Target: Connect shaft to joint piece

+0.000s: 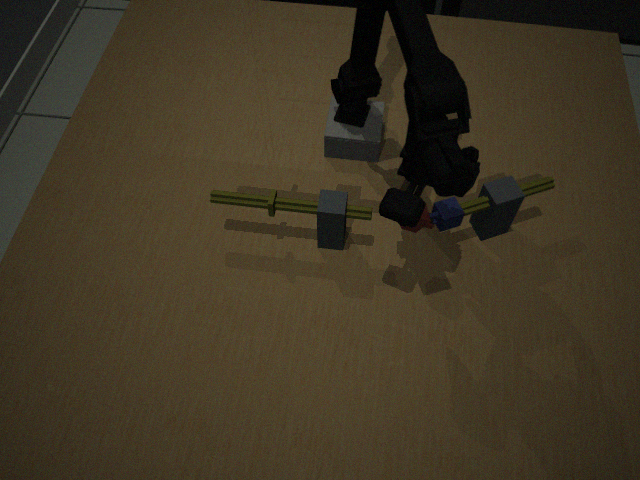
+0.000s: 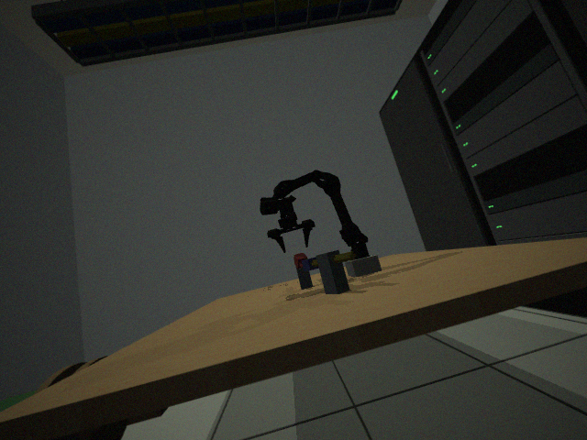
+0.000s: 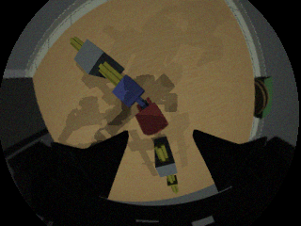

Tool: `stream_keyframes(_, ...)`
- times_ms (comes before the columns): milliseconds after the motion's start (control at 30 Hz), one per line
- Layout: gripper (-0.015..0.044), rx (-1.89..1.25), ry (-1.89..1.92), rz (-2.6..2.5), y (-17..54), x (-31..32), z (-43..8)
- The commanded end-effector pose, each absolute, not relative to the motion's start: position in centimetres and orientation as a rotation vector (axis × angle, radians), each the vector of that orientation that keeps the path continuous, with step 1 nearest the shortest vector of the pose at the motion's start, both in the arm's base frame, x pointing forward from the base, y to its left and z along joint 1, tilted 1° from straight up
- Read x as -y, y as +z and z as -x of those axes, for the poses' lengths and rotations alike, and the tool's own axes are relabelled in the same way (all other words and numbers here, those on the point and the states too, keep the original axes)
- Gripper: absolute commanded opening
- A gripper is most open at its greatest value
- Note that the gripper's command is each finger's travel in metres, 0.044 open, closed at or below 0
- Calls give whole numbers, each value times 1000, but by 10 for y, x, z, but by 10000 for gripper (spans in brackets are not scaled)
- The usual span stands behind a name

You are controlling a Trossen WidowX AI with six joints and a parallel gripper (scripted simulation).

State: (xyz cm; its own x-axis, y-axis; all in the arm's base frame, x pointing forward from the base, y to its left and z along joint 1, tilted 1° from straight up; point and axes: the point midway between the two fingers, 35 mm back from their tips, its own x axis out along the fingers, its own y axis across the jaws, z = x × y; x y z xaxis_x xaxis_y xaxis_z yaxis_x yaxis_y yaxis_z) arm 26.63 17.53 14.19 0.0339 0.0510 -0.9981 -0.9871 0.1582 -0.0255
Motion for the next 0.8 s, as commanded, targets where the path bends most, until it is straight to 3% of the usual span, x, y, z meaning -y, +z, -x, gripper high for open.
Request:
stream_keyframes(0,440,-1263,1007,979,153,-175,-267)
stream_keyframes(767,440,-1468,421,356,218,-169,-260)
